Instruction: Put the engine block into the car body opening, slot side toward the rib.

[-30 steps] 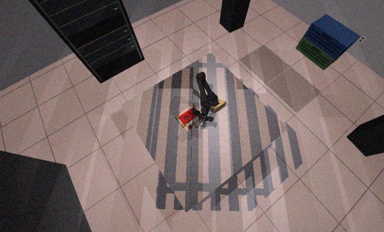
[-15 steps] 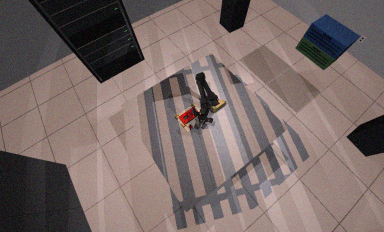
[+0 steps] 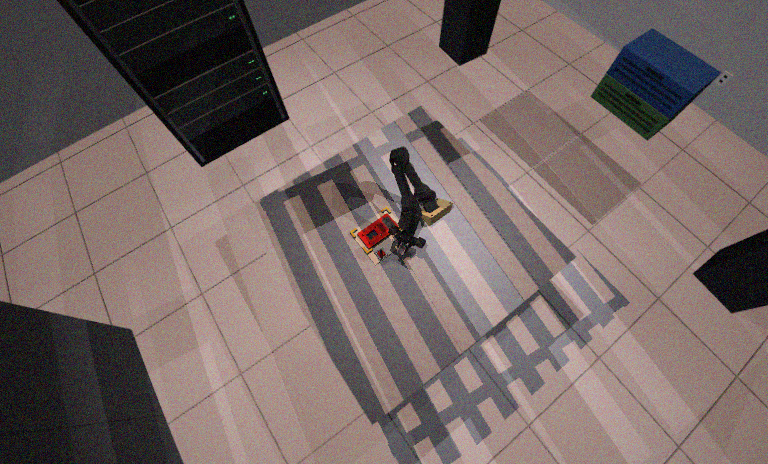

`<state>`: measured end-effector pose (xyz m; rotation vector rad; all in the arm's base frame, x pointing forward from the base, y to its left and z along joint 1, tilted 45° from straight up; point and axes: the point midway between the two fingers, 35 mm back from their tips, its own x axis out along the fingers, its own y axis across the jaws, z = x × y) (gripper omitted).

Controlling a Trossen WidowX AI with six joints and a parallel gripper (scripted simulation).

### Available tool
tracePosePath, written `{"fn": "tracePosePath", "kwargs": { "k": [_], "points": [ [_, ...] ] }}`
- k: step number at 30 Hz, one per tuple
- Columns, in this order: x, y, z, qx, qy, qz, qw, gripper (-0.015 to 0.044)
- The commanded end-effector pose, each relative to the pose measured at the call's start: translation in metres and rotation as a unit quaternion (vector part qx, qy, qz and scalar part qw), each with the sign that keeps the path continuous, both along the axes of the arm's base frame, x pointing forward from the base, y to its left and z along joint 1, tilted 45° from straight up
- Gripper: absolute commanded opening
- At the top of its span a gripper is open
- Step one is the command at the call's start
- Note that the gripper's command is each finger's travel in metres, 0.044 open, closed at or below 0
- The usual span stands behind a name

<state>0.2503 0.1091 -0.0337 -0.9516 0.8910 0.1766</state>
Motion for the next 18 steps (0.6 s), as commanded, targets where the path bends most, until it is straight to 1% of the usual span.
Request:
{"fn": "tracePosePath", "kwargs": {
  "k": [1,18],
  "points": [
    [-0.001,-0.006,-0.007,-0.002,0.004,0.001,1.000,0.0000],
    [0.002,-0.028,-0.029,-0.003,0.004,0.001,1.000,0.0000]
  ]
}}
